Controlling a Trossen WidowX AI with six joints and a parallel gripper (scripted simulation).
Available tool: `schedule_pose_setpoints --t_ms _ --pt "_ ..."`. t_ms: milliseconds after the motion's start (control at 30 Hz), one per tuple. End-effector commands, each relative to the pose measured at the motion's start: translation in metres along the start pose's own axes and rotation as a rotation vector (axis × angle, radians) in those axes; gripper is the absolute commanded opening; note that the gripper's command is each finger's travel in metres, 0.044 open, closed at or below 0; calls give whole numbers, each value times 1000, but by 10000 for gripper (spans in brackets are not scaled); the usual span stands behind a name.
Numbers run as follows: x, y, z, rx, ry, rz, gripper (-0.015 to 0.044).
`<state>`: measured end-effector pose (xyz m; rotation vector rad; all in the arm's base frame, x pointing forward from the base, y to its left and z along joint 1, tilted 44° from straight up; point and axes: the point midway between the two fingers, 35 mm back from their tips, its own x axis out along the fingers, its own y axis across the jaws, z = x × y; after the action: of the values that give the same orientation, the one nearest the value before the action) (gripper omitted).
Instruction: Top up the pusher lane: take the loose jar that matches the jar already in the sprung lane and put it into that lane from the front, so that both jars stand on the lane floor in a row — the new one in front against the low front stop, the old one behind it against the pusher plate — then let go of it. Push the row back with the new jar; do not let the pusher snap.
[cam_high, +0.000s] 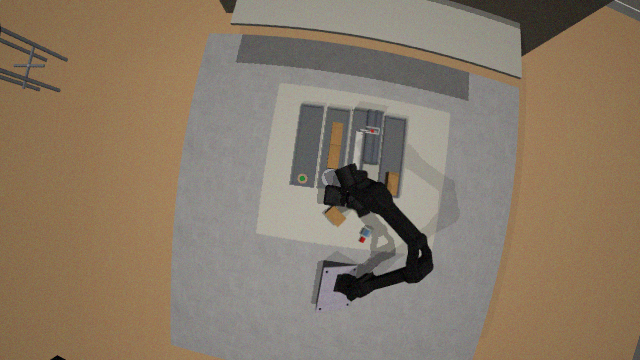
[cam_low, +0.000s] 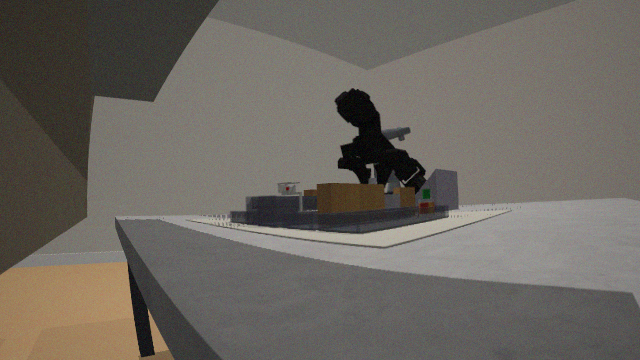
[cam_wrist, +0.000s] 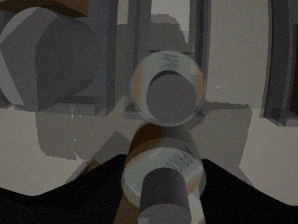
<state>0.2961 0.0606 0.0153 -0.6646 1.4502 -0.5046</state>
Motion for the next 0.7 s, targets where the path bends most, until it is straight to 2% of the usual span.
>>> schedule_pose_setpoints --t_ms 0,667 --pt "0 0 3 -6 -2 -3 0" --pt "1 1 11 -6 -2 -3 0"
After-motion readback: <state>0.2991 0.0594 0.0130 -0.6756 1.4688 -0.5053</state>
